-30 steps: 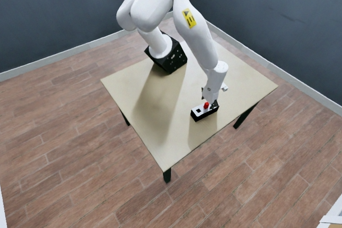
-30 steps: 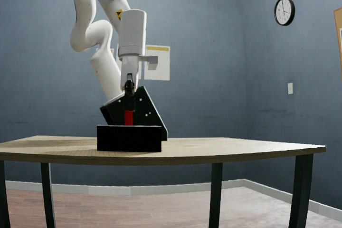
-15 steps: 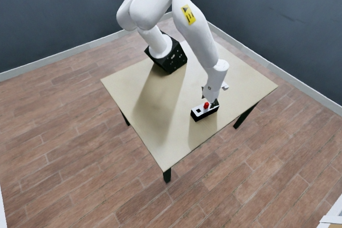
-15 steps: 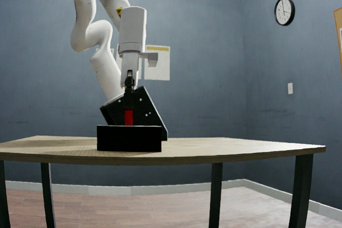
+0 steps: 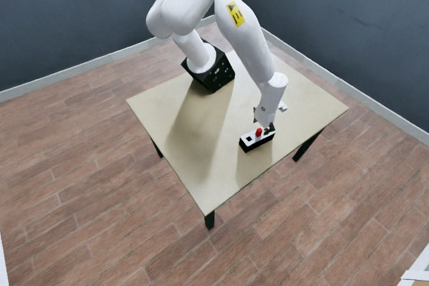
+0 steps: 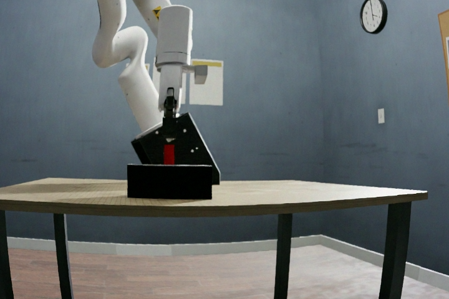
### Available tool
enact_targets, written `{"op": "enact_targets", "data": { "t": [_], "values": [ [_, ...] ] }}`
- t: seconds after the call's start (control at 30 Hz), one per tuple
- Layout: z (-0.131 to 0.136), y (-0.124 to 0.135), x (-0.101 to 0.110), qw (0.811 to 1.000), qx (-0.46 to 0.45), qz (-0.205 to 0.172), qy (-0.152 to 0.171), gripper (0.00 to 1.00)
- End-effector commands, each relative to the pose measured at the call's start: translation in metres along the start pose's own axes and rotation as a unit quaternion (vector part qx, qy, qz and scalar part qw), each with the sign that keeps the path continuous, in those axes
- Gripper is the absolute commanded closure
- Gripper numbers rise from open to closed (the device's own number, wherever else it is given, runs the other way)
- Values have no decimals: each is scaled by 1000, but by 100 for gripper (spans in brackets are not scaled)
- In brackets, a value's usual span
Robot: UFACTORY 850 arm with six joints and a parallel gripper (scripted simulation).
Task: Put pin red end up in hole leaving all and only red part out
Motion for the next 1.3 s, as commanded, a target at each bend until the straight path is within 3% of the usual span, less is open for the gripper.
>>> {"op": "enact_targets", "data": {
  "t": [0.0,0.4,0.43,1.27],
  "values": [
    [1,0,9,1000,0,0,1,0],
    [1,0,9,1000,0,0,1,0],
    [1,0,59,1000,0,0,1,0],
    [1,0,58,1000,0,0,1,0]
  ]
}}
Point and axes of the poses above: the point where the finger pads meet when closed, its own x axis back along the fingers, its own z axis across the jaws, y = z × x, the point moved 2 cm from there along x, back along the fingers, and after that the axes turned 6 degrees about x, right-handed, at the moved point
